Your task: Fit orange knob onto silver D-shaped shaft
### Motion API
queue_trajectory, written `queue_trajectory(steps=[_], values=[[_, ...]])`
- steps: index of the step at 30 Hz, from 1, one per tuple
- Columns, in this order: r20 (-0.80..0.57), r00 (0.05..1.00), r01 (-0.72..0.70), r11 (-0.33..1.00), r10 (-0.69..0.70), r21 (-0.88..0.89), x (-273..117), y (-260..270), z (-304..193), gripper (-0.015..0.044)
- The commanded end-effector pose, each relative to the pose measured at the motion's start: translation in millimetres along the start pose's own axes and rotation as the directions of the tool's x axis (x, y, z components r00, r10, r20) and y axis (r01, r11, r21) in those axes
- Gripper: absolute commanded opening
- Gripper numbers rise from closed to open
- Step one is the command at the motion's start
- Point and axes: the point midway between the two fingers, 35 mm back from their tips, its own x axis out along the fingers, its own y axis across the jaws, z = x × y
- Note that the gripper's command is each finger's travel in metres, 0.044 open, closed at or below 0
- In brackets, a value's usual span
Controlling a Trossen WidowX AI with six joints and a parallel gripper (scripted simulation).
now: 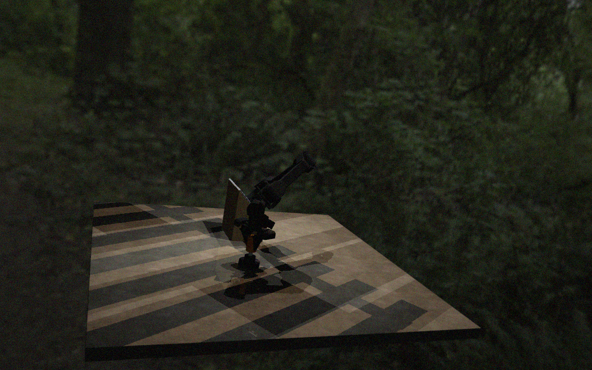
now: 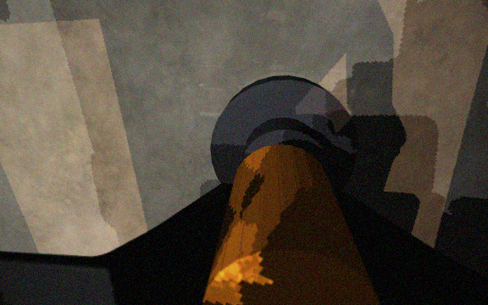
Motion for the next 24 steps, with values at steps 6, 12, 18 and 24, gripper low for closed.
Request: queue_trajectory(steps=[6, 12, 18, 24], values=[[-0.006, 1.0, 0.002, 1.0, -0.002, -0.013, -1.9, -2.8, -2.6, 0.0], [-0.005, 1.0, 0.002, 1.0, -0.002, -0.013, -2.0, -2.8, -1.5, 0.0], [-0.005, 1.0, 0.002, 1.0, -0.002, -0.013, -0.9, -1.8, -0.6, 0.0], [-0.005, 1.0, 0.002, 1.0, -0.002, -0.013, -0.8, -0.6, -1.1, 0.0]])
